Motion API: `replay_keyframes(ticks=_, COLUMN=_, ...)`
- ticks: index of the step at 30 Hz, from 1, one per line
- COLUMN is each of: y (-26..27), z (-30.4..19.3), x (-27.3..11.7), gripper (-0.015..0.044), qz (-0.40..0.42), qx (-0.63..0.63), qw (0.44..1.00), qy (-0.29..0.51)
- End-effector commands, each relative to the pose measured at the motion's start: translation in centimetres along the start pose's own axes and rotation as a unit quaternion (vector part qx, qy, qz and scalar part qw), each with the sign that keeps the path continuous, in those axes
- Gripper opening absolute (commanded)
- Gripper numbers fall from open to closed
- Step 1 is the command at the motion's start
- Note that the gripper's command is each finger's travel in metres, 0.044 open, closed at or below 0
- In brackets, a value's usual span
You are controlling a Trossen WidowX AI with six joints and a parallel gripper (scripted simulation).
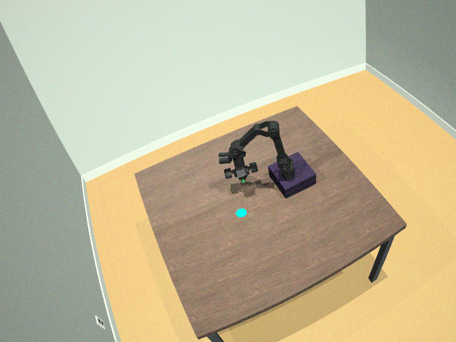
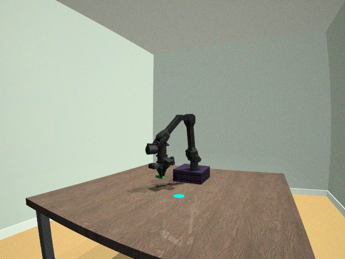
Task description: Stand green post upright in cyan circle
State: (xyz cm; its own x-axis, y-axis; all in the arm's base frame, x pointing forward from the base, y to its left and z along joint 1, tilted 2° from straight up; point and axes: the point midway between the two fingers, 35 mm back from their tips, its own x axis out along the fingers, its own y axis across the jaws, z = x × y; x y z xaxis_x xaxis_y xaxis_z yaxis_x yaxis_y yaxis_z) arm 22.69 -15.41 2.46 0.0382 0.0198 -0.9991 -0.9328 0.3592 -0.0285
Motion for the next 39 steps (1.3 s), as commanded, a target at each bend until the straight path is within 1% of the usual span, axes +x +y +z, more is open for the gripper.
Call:
replay_keyframes(ticks=1, y=-0.2, z=-0.1, x=-1.3, gripper=0.0023, qz=-0.006, qx=-0.002, qw=1.000, qy=0.004)
replay_keyframes(ticks=16, y=0.5, z=0.1, x=-5.8, gripper=0.0023, qz=-0.006, qx=-0.002, qw=1.000, qy=0.004)
replay_keyframes(ticks=39, y=-2.2, z=4.7, x=-6.7, gripper=0.0023, qz=-0.006, qx=0.077, qw=0.997, qy=0.008)
